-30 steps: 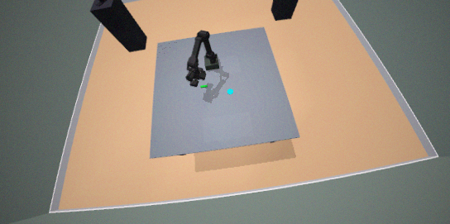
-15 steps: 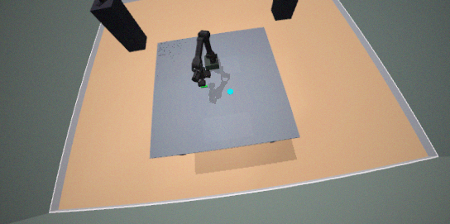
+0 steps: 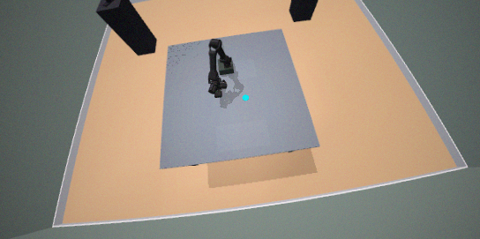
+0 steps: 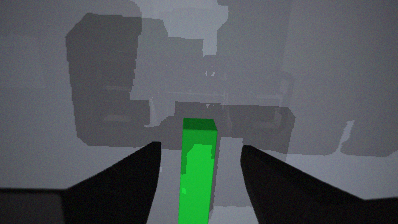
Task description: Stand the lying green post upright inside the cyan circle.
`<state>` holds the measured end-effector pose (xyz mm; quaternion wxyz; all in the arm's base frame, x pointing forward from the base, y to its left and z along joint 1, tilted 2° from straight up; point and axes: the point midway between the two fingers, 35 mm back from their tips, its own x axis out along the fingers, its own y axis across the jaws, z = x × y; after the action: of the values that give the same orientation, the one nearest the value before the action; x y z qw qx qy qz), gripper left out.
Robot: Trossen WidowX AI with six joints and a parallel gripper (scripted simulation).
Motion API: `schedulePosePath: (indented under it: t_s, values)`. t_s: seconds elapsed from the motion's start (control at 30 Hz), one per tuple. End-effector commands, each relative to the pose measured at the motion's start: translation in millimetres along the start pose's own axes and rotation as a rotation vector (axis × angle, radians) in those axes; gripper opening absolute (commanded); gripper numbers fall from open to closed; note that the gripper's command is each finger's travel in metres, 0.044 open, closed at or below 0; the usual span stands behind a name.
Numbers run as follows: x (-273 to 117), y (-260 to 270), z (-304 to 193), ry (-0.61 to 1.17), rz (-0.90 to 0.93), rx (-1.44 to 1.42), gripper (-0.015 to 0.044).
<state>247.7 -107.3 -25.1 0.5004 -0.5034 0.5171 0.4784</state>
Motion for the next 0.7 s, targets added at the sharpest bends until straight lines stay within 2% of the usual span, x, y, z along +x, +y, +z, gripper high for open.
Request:
schedulePosePath:
  t_s: [0.0,0.13,0.33,0.67]
  values:
    - [5,2,1,-0.005,0.002,-0.004,0.0127]
    - [5,2,1,-0.005,0.002,-0.004,0.0023]
    - [3,2,1,-0.005,0.002,-0.004,0.0023]
    - [-25,-4,-1,-0.005,0.002,-0.004,0.0023]
